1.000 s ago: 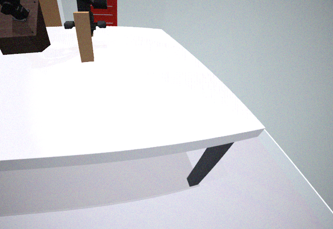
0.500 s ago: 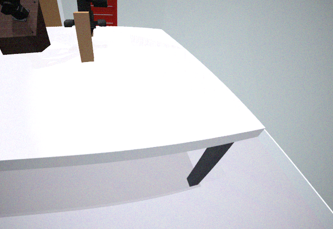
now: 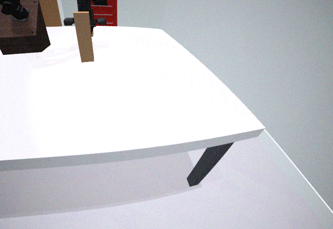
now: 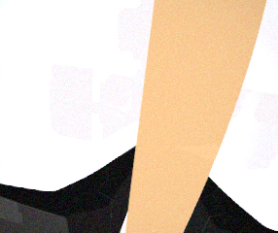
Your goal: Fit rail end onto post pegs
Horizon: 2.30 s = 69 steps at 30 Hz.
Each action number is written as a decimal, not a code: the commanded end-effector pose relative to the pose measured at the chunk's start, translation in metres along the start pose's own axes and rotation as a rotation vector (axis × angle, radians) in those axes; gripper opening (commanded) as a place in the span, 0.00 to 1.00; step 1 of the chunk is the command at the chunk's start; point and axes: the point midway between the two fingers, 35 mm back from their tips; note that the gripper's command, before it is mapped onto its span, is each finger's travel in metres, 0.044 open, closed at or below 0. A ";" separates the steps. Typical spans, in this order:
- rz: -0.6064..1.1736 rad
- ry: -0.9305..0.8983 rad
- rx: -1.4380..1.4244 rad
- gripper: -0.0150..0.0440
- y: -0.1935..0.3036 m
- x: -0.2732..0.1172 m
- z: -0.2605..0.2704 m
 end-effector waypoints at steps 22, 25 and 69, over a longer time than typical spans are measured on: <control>-0.009 0.011 0.002 0.25 -0.001 -0.016 -0.003; -0.009 0.011 0.002 0.25 -0.001 -0.018 -0.003; -0.009 0.011 0.002 0.25 -0.001 -0.022 -0.001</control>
Point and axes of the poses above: the point midway between the two fingers, 35 mm back from their tips, its own x axis out along the fingers, its own z axis across the jaws, y = z × x, and after that the axes turned 9 degrees about x, right-handed
